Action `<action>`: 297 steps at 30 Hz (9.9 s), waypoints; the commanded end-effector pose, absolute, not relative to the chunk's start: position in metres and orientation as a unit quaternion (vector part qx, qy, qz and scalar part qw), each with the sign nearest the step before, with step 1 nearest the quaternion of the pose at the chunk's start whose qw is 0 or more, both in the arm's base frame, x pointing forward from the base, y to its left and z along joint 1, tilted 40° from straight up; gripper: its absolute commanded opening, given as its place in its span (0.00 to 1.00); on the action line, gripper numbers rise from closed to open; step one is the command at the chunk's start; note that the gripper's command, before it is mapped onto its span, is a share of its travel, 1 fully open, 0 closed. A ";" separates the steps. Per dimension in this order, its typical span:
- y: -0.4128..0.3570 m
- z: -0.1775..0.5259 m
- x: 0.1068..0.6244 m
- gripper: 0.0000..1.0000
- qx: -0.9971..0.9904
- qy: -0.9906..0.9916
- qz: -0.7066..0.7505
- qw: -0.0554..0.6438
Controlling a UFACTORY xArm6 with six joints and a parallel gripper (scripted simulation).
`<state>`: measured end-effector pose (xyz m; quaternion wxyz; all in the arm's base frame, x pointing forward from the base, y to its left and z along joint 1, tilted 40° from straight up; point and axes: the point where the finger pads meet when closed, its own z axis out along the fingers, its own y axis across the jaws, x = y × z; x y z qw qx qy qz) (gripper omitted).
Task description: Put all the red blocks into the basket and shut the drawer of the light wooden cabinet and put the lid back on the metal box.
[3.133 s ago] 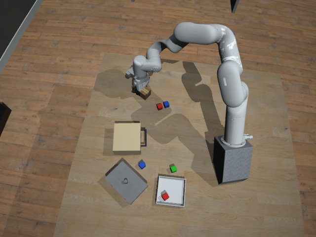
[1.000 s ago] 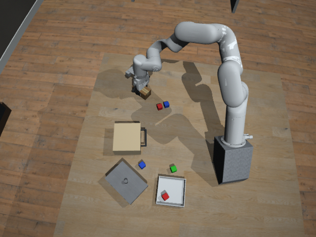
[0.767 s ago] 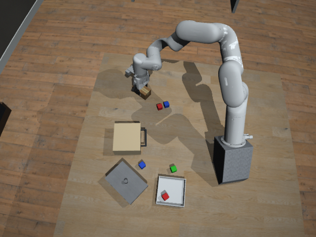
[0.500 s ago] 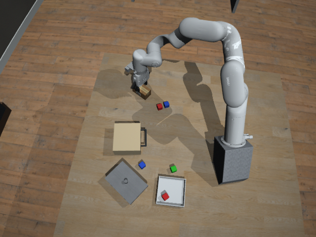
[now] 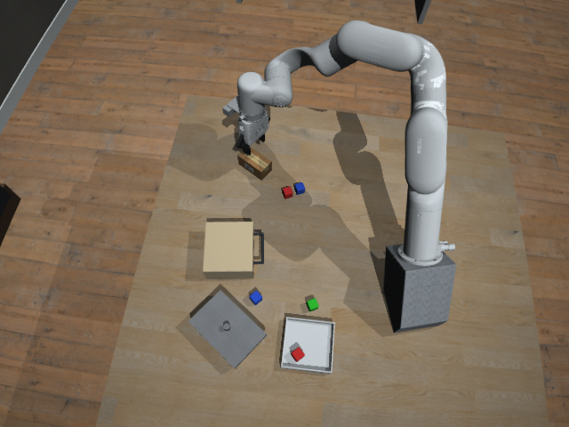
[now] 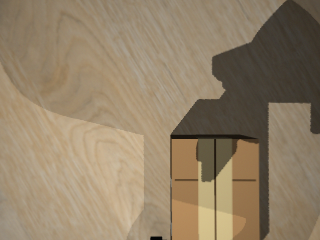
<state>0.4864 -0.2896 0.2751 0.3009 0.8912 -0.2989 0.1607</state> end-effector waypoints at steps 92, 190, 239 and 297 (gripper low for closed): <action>-0.182 0.228 0.367 0.57 0.924 0.172 -0.005 0.342; -0.263 0.131 0.381 0.57 0.924 0.173 -0.005 0.342; -0.287 0.102 0.385 0.57 0.924 0.173 -0.005 0.342; -0.288 0.101 0.385 0.00 0.924 0.173 -0.005 0.342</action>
